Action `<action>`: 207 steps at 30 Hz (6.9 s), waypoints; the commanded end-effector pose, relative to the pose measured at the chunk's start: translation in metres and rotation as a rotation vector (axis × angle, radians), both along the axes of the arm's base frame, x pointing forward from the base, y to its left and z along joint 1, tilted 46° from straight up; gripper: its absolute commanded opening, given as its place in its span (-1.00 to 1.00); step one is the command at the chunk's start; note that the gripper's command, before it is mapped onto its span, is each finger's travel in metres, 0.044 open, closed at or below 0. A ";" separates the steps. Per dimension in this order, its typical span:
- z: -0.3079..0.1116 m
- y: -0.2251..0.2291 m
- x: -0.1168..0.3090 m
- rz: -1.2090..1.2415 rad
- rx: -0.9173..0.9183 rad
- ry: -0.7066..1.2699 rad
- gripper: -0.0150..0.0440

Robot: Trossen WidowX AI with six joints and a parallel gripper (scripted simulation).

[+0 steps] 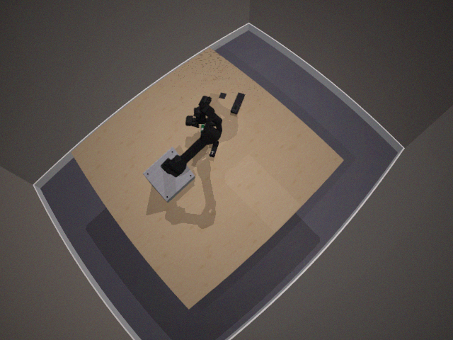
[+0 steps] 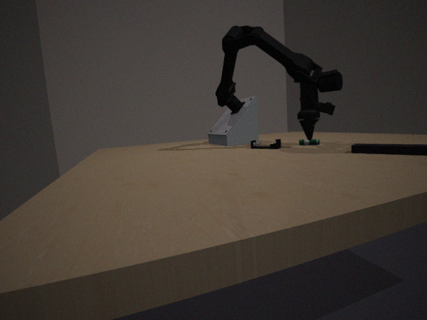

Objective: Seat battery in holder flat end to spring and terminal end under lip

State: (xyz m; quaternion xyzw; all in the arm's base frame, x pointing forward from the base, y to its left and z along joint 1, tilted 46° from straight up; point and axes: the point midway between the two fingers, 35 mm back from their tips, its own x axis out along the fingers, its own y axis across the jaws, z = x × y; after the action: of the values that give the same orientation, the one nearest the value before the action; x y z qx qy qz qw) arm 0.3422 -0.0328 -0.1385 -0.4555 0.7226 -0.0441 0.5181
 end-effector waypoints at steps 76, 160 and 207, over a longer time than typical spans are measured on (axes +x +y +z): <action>0.127 -0.077 -0.055 -0.085 0.088 -0.233 -0.29; 0.112 -0.111 -0.081 0.082 0.294 -0.385 -0.29; 0.102 -0.114 -0.073 -0.140 0.189 -0.190 -0.29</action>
State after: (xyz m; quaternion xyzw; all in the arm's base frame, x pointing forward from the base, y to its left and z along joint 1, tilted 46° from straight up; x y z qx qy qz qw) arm 0.2746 -0.1442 -0.0340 -0.3513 0.6857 -0.0477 0.6357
